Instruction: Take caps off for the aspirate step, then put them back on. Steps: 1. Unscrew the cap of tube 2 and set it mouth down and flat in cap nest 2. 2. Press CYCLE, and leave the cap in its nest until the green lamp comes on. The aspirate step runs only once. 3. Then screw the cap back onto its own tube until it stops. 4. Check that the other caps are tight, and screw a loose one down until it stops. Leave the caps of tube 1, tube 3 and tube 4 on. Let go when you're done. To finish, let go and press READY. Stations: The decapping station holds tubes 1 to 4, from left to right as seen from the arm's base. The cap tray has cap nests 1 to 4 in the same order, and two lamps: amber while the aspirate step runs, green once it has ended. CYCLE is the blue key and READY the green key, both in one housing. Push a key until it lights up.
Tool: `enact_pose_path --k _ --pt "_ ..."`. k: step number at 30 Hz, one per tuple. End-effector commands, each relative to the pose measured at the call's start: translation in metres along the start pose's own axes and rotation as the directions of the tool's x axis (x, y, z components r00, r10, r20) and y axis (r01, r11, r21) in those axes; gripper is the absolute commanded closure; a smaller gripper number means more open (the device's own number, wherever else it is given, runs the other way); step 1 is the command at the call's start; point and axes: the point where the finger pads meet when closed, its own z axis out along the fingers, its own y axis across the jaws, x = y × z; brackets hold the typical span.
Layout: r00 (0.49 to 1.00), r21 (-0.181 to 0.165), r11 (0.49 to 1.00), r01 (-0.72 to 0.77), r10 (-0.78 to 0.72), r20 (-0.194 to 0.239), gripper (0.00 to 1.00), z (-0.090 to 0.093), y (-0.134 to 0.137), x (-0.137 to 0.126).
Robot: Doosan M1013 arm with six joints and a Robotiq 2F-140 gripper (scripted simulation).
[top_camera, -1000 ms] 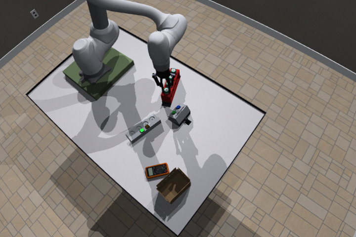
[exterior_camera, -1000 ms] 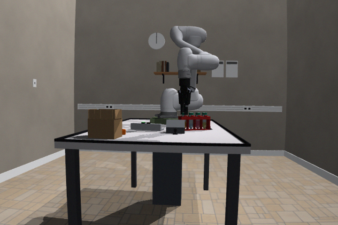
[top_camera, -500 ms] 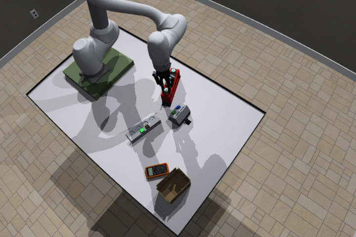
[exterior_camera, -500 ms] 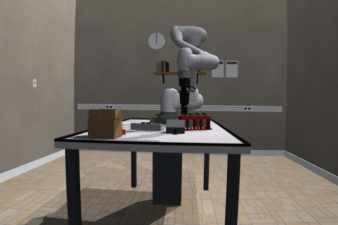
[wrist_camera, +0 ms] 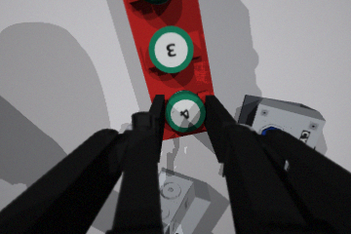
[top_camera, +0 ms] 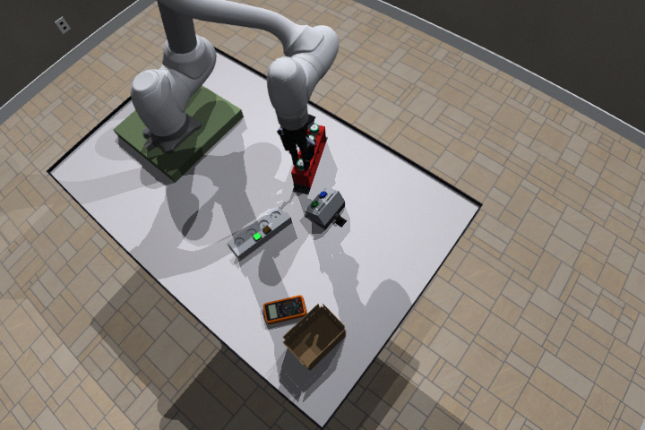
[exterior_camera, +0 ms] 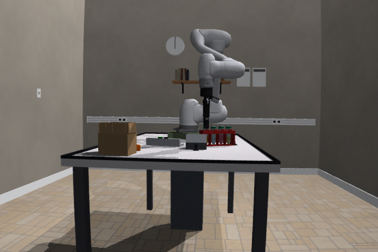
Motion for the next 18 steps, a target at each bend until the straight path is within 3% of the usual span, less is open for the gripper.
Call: enact_pose_path --k 1,13,18 --pt "1.0 -0.001 1.0 -0.011 0.011 0.002 0.59 -0.001 0.0 0.0" --pt "1.0 -0.001 1.0 -0.011 0.011 0.002 0.59 -0.004 0.0 0.0" --pt "1.0 -0.001 1.0 -0.011 0.011 0.002 0.59 -0.019 0.0 0.0"
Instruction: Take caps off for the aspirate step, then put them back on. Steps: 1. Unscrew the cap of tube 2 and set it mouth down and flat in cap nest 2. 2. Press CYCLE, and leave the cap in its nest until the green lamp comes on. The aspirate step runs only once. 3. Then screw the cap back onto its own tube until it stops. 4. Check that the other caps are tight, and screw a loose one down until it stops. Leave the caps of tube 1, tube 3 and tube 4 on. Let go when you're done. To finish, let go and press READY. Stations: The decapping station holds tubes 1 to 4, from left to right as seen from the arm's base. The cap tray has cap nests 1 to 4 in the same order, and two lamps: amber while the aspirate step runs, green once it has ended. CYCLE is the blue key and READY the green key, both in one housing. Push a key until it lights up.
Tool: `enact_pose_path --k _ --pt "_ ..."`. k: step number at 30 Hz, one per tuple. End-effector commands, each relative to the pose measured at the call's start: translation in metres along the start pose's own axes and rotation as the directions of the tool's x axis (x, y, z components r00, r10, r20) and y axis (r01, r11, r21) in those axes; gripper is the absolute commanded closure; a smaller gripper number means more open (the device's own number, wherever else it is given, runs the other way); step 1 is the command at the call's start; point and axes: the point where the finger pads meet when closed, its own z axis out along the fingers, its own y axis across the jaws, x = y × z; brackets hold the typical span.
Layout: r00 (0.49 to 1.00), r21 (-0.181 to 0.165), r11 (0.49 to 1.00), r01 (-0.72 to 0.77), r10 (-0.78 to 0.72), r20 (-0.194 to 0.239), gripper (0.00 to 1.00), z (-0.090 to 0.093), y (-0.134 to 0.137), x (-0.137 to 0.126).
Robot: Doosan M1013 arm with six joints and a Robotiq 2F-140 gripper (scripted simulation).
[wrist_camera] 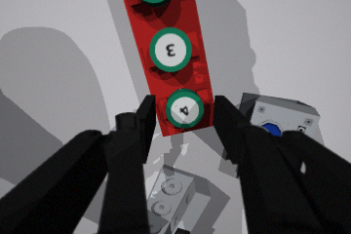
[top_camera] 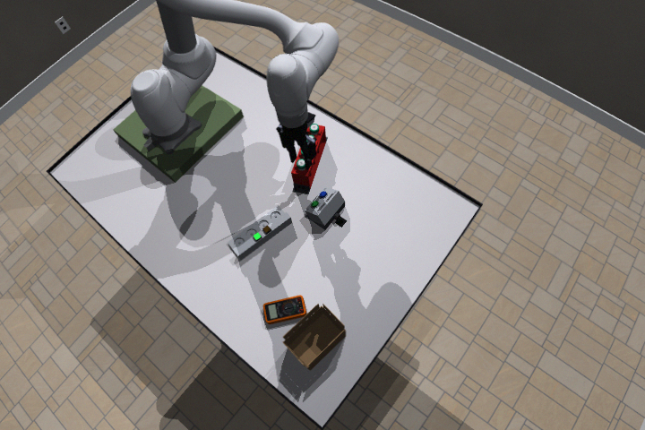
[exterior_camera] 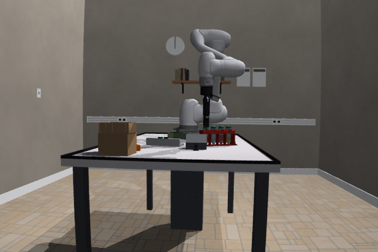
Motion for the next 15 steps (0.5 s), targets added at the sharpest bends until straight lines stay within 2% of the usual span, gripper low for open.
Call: enact_pose_path --k 1,9,12,13,15 --pt "1.0 -0.001 1.0 0.0 0.0 0.0 0.59 -0.013 0.0 0.0" --pt "1.0 -0.001 1.0 0.0 0.0 0.0 0.59 -0.037 0.0 0.0" --pt "1.0 -0.001 1.0 0.0 0.0 0.0 0.59 -0.037 0.0 0.0" --pt "0.997 -0.001 0.997 -0.083 0.083 -0.001 0.9 -0.037 0.007 -0.006" --pt "0.99 -0.001 0.99 -0.139 0.139 -0.001 0.9 -0.037 0.019 -0.017"
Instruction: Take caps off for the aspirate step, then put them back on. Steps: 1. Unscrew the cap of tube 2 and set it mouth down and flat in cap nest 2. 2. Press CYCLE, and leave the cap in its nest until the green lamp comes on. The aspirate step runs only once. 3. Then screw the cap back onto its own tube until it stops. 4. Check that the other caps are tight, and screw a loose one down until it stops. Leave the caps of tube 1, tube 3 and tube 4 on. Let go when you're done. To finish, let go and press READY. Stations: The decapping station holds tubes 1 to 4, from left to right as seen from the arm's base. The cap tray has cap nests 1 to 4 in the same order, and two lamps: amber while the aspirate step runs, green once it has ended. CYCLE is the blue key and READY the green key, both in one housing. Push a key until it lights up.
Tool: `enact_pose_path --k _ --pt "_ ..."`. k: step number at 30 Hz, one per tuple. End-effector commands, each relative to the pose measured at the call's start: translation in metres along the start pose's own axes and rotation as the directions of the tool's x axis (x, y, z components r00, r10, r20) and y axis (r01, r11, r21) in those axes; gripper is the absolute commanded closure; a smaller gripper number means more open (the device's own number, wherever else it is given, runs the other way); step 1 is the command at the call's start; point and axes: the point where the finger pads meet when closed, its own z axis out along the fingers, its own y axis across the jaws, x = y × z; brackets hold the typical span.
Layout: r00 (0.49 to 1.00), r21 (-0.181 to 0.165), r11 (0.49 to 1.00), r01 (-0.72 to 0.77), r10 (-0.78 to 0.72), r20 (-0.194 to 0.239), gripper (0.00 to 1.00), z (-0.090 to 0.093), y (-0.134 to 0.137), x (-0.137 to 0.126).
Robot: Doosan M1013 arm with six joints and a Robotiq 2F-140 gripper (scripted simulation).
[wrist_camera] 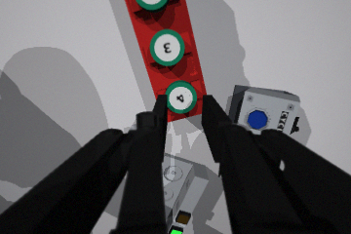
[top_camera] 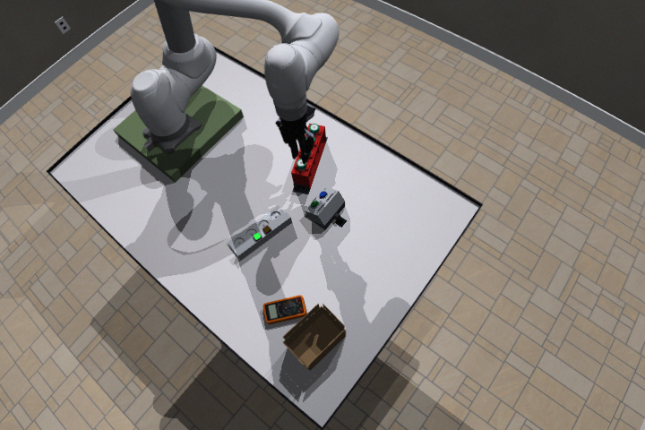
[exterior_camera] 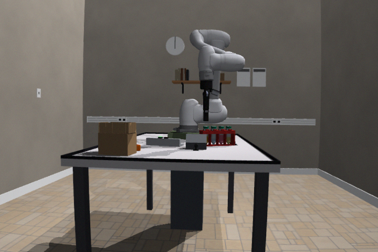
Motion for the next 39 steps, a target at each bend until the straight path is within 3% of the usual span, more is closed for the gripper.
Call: enact_pose_path --k 1,6,14,24,34,39 --pt "0.994 0.0 0.994 -0.11 0.11 0.0 0.9 -0.002 0.023 -0.019" --pt "0.994 0.0 0.994 -0.11 0.11 0.0 0.9 -0.002 0.052 -0.044" --pt "0.994 0.0 0.994 -0.11 0.11 0.0 0.9 0.003 0.057 -0.048" --pt "0.994 0.0 0.994 -0.11 0.11 0.0 0.9 0.053 0.101 -0.086" --pt "0.994 0.0 0.994 -0.11 0.11 0.0 0.9 0.053 0.101 -0.086" --pt "0.994 0.0 0.994 -0.11 0.11 0.0 0.9 0.068 0.101 -0.086"
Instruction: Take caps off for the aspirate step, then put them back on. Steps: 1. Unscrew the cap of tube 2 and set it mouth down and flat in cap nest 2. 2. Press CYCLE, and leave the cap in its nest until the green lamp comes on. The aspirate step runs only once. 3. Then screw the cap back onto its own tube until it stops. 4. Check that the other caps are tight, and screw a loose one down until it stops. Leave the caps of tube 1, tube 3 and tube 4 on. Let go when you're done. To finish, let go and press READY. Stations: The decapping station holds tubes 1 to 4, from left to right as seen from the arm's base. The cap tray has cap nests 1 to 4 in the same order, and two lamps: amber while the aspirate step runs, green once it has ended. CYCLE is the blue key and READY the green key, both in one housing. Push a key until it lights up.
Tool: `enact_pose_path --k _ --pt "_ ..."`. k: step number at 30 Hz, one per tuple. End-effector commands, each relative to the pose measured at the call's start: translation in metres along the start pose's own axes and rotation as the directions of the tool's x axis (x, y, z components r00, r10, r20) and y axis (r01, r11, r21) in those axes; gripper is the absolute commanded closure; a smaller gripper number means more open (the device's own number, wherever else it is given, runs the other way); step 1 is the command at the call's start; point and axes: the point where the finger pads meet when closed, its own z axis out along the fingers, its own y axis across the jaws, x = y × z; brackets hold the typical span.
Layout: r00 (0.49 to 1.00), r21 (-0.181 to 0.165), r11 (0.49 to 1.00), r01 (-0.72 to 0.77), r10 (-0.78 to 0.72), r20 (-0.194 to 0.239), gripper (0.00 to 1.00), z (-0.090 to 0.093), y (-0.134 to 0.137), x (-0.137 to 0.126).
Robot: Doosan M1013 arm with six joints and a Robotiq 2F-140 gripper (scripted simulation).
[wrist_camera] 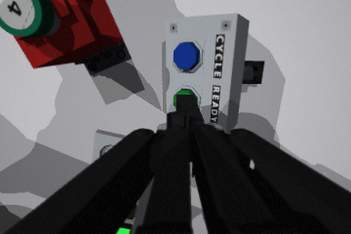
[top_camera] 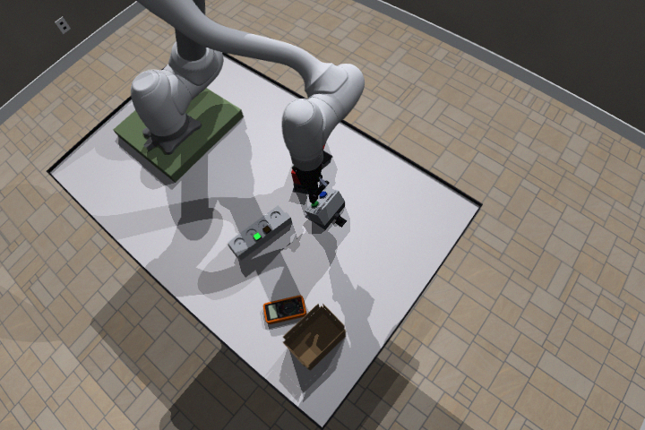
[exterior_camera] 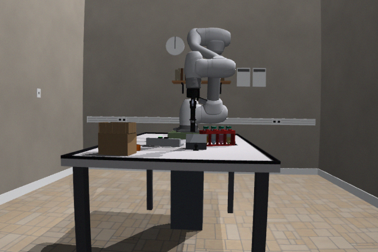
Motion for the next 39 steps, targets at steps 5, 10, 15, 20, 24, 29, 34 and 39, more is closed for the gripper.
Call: enact_pose_path --k 5,10,15,20,24,29,34,39 --pt "1.0 -0.001 1.0 0.0 0.0 0.0 0.9 0.0112 0.0004 0.0001" --pt "1.0 -0.001 1.0 0.0 0.0 0.0 0.9 0.0112 0.0004 0.0001" --pt "1.0 -0.001 1.0 0.0 0.0 0.0 0.9 0.0111 0.0004 0.0" --pt "1.0 -0.001 1.0 0.0 0.0 0.0 0.9 0.0125 0.0004 0.0001" --pt "1.0 -0.001 1.0 0.0 0.0 0.0 0.9 0.0138 0.0004 0.0001" --pt "1.0 -0.001 1.0 0.0 0.0 0.0 0.9 0.0148 0.0004 0.0001" --pt "1.0 -0.001 1.0 0.0 0.0 0.0 0.9 0.0165 0.0004 0.0001" --pt "1.0 -0.001 1.0 0.0 0.0 0.0 0.9 0.0182 0.0004 0.0001"
